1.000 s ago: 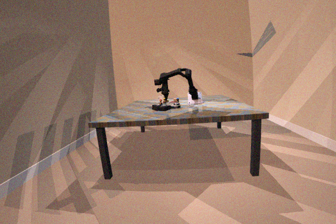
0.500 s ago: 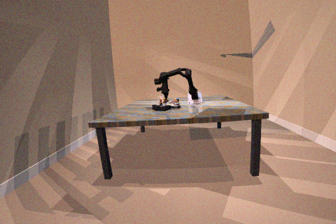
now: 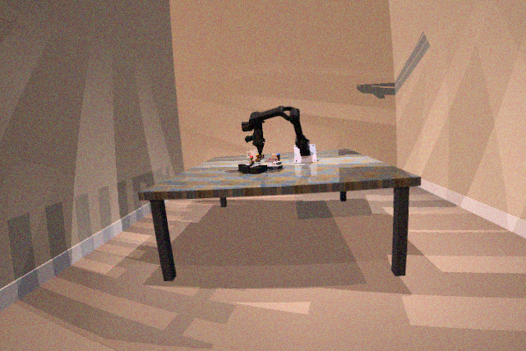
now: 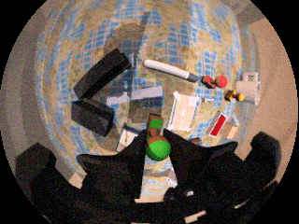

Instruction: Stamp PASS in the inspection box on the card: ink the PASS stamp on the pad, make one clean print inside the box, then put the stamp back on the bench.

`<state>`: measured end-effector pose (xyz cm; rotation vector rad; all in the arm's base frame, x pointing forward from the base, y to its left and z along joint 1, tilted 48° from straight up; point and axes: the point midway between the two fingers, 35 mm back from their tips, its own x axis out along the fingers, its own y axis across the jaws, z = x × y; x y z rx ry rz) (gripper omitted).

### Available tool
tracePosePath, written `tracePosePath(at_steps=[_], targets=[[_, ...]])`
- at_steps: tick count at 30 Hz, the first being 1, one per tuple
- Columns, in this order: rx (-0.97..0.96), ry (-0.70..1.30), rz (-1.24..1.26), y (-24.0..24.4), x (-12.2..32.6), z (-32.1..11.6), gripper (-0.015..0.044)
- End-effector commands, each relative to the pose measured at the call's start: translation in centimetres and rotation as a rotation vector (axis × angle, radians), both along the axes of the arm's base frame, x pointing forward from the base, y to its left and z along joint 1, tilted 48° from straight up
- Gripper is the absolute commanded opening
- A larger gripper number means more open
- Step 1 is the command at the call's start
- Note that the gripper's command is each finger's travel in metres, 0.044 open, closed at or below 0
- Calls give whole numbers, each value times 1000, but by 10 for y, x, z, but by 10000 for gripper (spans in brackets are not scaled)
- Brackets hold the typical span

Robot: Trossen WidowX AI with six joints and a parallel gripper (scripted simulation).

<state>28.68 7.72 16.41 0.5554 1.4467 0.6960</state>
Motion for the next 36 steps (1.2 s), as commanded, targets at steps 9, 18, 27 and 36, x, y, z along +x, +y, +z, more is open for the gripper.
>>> tracePosePath(at_steps=[9, 18, 27, 36], targets=[[-11, -5, -1, -13, 4, -5, 0], [-40, -5, -9, -67, 15, -58, 0], [-46, -1, -8, -119, 6, -111, 0], [-28, -1, -1, -163, -18, -161, 0]])
